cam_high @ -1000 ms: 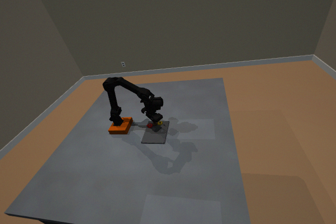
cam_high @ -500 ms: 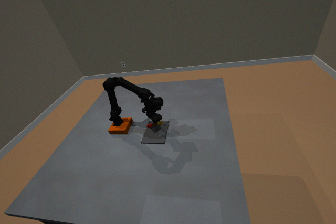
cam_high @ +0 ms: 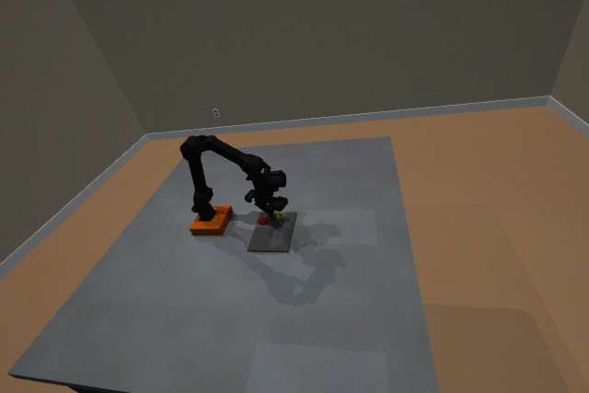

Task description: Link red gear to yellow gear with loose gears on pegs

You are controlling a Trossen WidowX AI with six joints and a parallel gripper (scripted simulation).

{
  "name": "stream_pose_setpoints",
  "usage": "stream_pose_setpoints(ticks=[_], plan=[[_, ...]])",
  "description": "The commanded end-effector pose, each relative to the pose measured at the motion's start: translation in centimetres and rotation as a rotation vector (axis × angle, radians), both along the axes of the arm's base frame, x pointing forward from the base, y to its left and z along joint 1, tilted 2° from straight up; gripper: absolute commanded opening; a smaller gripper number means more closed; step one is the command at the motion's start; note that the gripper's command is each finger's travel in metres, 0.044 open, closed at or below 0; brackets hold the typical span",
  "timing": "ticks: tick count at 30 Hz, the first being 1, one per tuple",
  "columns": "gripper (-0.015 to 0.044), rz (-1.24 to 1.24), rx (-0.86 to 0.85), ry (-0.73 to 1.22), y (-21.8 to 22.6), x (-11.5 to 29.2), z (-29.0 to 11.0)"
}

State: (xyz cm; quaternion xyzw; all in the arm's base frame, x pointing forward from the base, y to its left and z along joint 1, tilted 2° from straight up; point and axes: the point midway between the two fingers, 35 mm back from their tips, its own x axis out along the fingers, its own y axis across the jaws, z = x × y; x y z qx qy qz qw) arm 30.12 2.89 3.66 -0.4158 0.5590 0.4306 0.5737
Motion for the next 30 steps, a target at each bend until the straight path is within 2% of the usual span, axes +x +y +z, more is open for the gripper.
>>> stream_pose_setpoints(ticks=[1,22,30], plan=[[0.0000,0.041,-0.003,-0.001,0.01,0.14,-0.08],[0.0000,-0.442,-0.001,0.013,-0.05,0.08,-0.24],[0.0000,-0.404,-0.001,0.012,0.13,0.02,-0.27]])
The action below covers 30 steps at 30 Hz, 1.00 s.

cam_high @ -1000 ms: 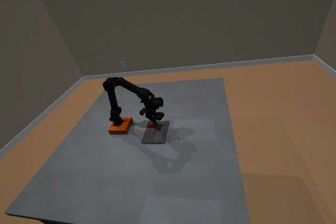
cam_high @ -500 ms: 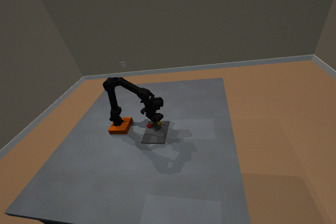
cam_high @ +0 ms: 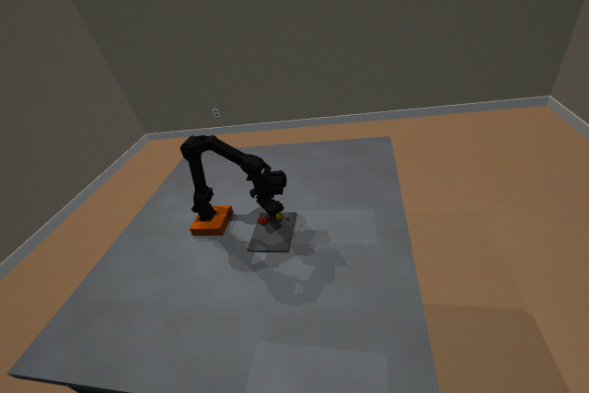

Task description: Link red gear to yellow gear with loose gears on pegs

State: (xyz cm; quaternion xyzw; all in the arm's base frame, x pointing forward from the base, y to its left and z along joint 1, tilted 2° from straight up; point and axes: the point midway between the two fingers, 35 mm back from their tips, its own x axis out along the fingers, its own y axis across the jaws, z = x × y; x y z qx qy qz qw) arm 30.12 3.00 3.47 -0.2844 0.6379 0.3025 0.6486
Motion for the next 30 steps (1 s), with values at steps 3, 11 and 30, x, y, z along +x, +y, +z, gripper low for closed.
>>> stream_pose_setpoints(ticks=[3,11,30], plan=[[0.0000,0.086,-0.003,-0.003,0.00,-0.06,-0.10],[0.0000,0.303,-0.004,-0.009,-0.18,-0.05,-0.18],[0.0000,0.293,-0.004,-0.009,-0.10,-0.11,-0.30]])
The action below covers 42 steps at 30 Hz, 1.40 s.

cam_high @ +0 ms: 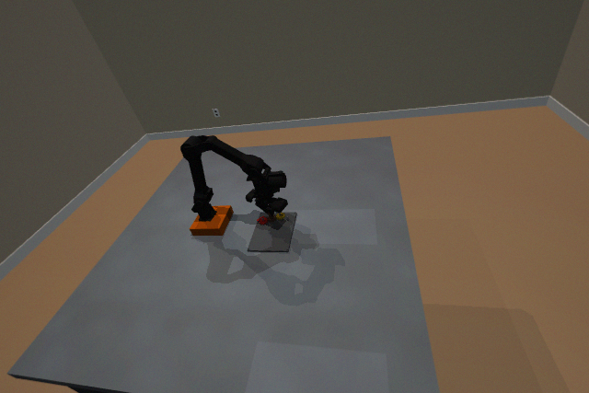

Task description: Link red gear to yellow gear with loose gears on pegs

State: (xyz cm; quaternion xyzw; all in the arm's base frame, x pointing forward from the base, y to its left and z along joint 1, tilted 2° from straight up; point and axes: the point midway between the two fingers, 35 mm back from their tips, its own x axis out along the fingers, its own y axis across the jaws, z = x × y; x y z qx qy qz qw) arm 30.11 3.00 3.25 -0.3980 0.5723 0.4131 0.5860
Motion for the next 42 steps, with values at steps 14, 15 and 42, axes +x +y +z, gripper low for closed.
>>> stream_pose_setpoints(ticks=[14,15,42], plan=[[0.0079,-0.351,-0.001,0.010,-0.1,0.1,-0.1],[0.0105,-0.337,-0.001,0.009,-0.1,0.1,-0.1],[0.0402,-0.165,0.001,0.008,-0.3,-0.4,9.1]])
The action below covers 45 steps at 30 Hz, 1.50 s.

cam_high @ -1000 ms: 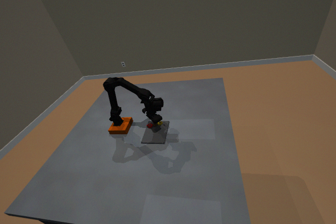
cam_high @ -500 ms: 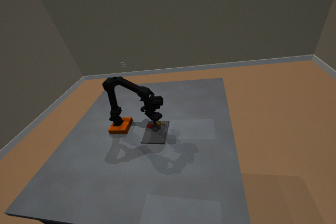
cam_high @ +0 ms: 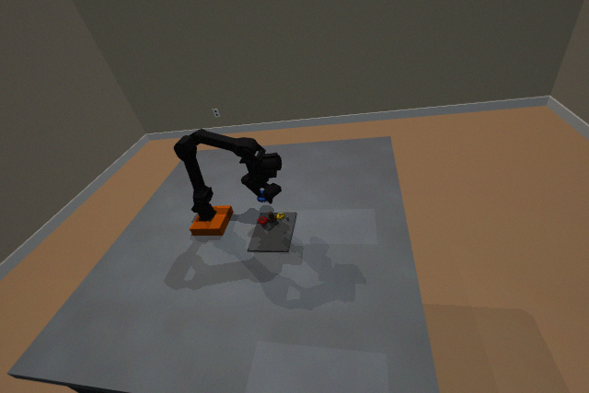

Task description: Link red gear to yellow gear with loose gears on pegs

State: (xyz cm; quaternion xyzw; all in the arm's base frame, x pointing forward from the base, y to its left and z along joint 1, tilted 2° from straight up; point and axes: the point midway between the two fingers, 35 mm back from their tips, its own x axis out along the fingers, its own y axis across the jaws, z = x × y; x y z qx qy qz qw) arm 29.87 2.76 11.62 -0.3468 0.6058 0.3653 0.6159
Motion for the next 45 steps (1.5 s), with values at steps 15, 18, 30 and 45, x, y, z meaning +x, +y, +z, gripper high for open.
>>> stream_pose_setpoints(ticks=[15,18,30,45], plan=[[0.0440,0.002,-0.001,-0.001,-0.05,-0.17,0.77],[0.0440,0.002,-0.001,-0.001,-0.05,-0.17,0.77],[0.0440,0.002,-0.001,-0.001,-0.05,-0.17,0.77],[0.0440,0.002,-0.001,-0.001,-0.05,-0.17,0.77]])
